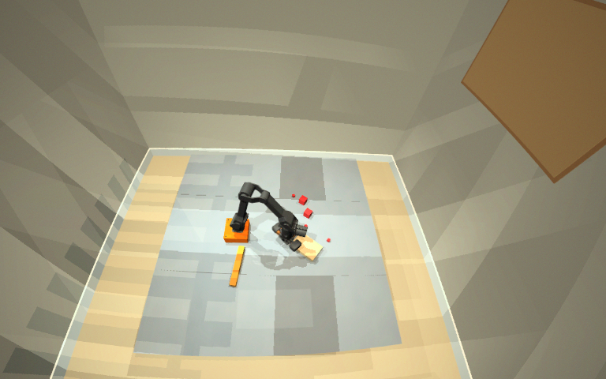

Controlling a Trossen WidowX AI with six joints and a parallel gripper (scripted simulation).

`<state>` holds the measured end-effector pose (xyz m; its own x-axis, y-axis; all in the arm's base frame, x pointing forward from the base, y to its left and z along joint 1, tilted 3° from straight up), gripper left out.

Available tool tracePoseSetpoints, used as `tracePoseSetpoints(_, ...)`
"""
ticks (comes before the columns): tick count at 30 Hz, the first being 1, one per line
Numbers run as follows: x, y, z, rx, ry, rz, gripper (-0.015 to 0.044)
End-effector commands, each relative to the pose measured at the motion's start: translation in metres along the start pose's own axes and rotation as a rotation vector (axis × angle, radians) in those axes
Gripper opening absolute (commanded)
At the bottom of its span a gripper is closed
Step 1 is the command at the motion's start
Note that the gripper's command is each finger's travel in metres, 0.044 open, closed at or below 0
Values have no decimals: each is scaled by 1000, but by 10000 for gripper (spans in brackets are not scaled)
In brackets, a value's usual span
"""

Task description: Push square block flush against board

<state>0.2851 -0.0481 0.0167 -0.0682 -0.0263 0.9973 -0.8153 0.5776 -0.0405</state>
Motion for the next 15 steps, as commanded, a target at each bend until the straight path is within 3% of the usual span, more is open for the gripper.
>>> tracePoseSetpoints(1, 0, -1, -4, -1, -4, 0, 0)
tracePoseSetpoints(15, 0, 1, 17, -1, -2, 0, 0)
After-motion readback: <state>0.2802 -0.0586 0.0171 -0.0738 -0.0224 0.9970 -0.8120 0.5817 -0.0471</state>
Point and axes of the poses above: the point midway between the two fingers, 35 mm back from their tips, its own x axis back along the fingers, its own y axis across the jaws, z = x × y, the point moved 1 cm from there along x, back along the fingers, and after that the axes turned 8 degrees about x, right-handed, at the moved point
